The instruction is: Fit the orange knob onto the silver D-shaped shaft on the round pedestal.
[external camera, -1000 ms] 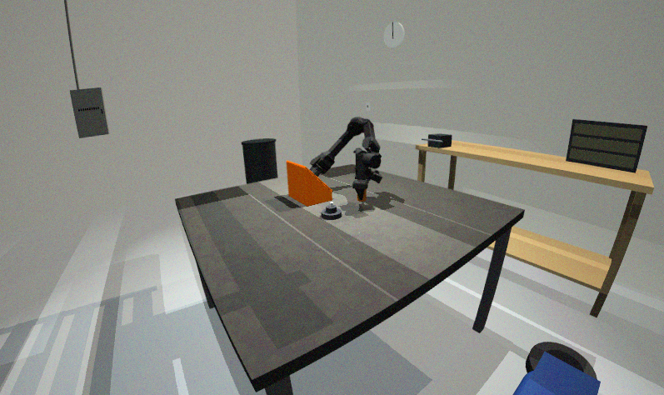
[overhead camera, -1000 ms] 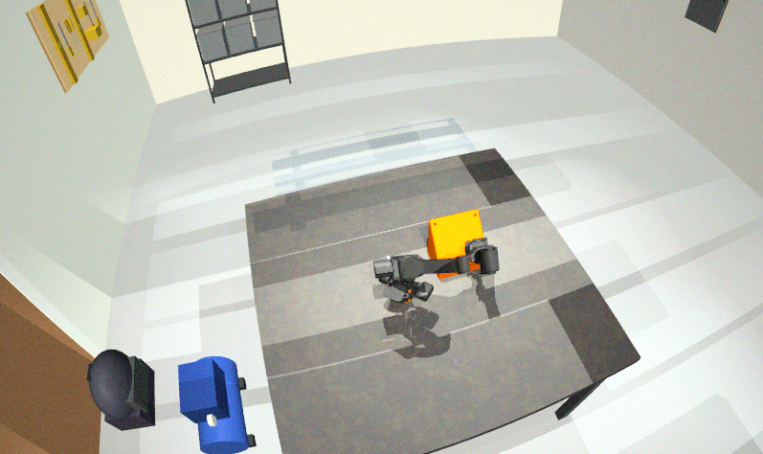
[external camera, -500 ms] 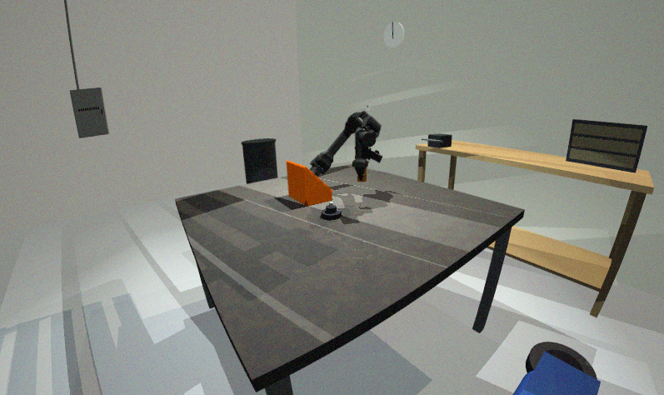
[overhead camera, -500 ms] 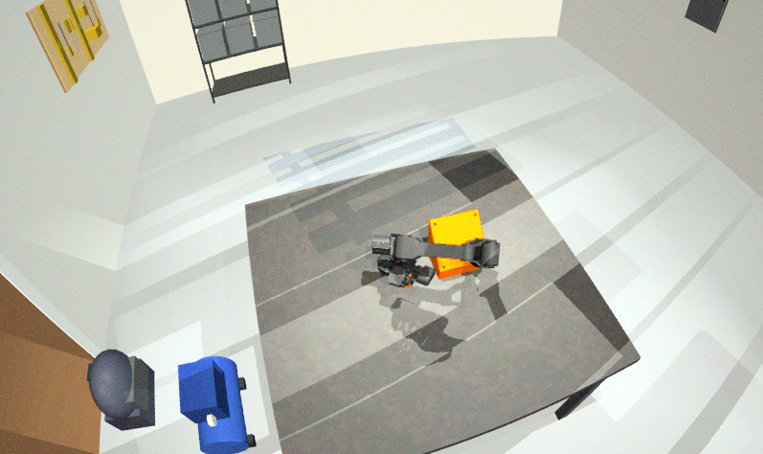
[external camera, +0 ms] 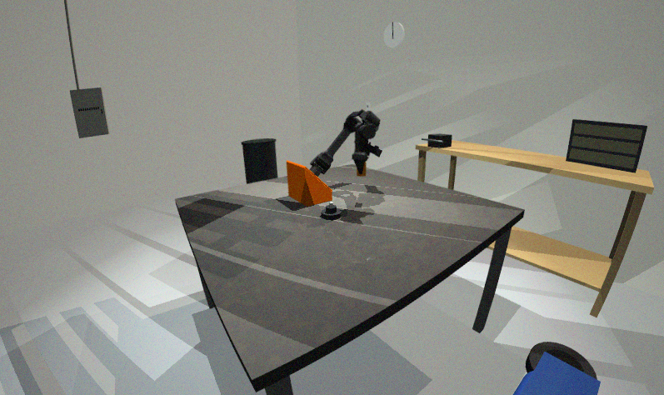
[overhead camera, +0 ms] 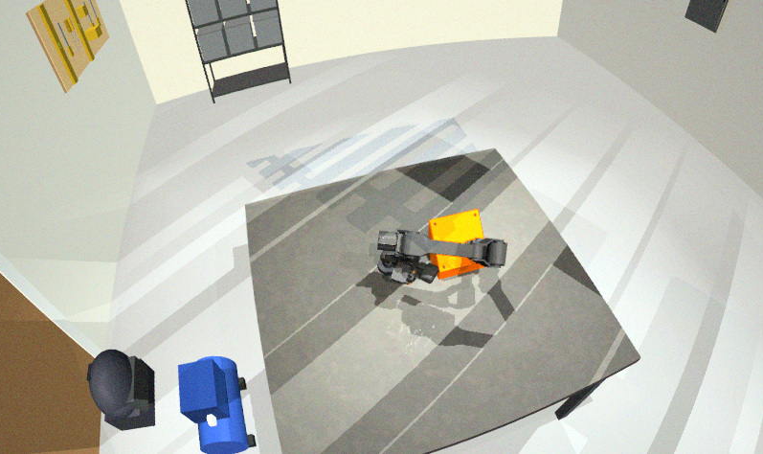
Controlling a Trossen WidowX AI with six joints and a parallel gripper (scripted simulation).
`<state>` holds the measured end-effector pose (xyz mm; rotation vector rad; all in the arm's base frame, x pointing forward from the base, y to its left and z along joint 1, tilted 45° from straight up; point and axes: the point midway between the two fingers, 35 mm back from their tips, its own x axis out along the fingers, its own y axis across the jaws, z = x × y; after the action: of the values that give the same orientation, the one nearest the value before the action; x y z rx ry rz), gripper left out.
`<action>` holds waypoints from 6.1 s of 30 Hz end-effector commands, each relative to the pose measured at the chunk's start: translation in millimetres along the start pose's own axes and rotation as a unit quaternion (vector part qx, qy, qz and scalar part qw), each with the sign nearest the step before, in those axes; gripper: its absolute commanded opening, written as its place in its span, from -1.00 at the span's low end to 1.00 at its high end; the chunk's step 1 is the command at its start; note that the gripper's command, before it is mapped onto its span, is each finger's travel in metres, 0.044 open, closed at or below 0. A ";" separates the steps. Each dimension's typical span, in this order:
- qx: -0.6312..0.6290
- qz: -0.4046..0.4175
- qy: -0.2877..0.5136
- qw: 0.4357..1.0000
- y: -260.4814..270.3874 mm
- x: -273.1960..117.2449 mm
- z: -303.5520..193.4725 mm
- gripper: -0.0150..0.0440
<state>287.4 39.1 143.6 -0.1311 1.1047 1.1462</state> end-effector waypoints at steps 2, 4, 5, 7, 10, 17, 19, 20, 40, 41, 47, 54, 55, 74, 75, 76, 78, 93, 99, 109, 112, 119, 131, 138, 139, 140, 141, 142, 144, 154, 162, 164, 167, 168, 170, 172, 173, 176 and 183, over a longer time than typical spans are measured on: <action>0.001 -0.045 0.000 0.999 4.0 -9.4 -0.6 -0.49; 0.001 -0.063 0.000 0.998 5.8 -12.8 -1.0 -0.49; 0.001 -0.071 0.001 0.997 6.6 -14.5 -1.2 -0.49; 0.001 -0.089 0.001 0.996 8.3 -18.0 -1.7 -0.49; 0.001 -0.117 0.002 0.993 11.1 -23.6 -2.4 -0.49; 0.001 -0.181 0.004 0.983 17.5 -36.5 -4.0 -0.49; 0.001 -0.201 0.004 0.980 19.4 -40.4 -4.5 -0.49; 0.001 -0.210 0.005 0.978 20.4 -42.4 -4.7 -0.49; 0.004 -0.419 0.001 0.908 41.5 -86.3 -10.0 -0.49; 0.004 -0.424 0.000 0.906 42.2 -87.5 -10.1 -0.49; 0.004 -0.427 0.000 0.904 42.4 -87.9 -10.1 -0.49; 0.004 -0.455 0.000 0.890 43.9 -86.1 -10.1 -0.49; 0.004 -0.460 0.000 0.888 44.1 -85.8 -10.1 -0.49; 0.002 -0.462 0.004 0.887 44.6 -82.4 -10.4 -0.49; 0.002 -0.462 0.004 0.887 44.6 -82.4 -10.4 -0.49; 0.002 -0.462 0.004 0.887 44.6 -82.4 -10.4 -0.49; 0.002 -0.462 0.004 0.887 44.6 -82.4 -10.4 -0.49; 0.003 -0.466 0.002 0.885 44.7 -80.9 -10.2 -0.49; 0.003 -0.434 0.001 0.901 43.2 -72.3 -10.1 -0.49; 0.003 -0.308 0.001 0.951 37.6 -50.3 -10.2 -0.49; 0.003 -0.271 0.001 0.962 36.0 -44.2 -10.3 -0.49; 0.003 -0.196 0.001 0.981 32.6 -31.7 -10.4 -0.49; 0.001 -0.075 0.002 0.997 27.2 -11.3 -10.7 -0.49; 0.000 -0.010 0.002 1.000 24.3 -0.4 -10.7 -0.49; 0.001 -0.001 0.002 1.000 23.9 1.1 -10.7 -0.49; 0.001 0.008 0.001 1.000 23.5 2.6 -10.6 -0.49; 0.001 0.017 0.000 1.000 23.0 4.0 -10.5 -0.49; 0.001 0.017 0.000 1.000 22.9 4.8 -10.5 -0.49; 0.001 0.017 0.000 1.000 22.1 8.5 -10.1 -0.49; 0.000 0.020 0.001 1.000 16.4 53.7 -6.4 -0.49; -0.001 0.026 -0.001 1.000 14.9 92.2 -4.6 -0.49; -0.001 0.028 -0.001 1.000 15.0 101.8 -4.3 -0.49; -0.001 0.032 -0.002 0.999 15.4 115.9 -4.1 -0.49; -0.002 0.033 -0.002 0.999 15.6 120.6 -4.0 -0.49; -0.002 0.036 -0.003 0.999 16.1 130.0 -4.0 -0.49; -0.002 0.038 -0.003 0.999 16.5 138.3 -4.1 -0.49; -0.002 0.039 -0.003 0.999 16.6 140.5 -4.1 -0.49; -0.002 0.039 -0.004 0.999 17.1 141.2 -4.8 -0.49; -0.002 0.039 -0.003 0.999 17.2 141.2 -5.9 -0.49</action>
<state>267.7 136.0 42.5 -0.0944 1.1094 1.2188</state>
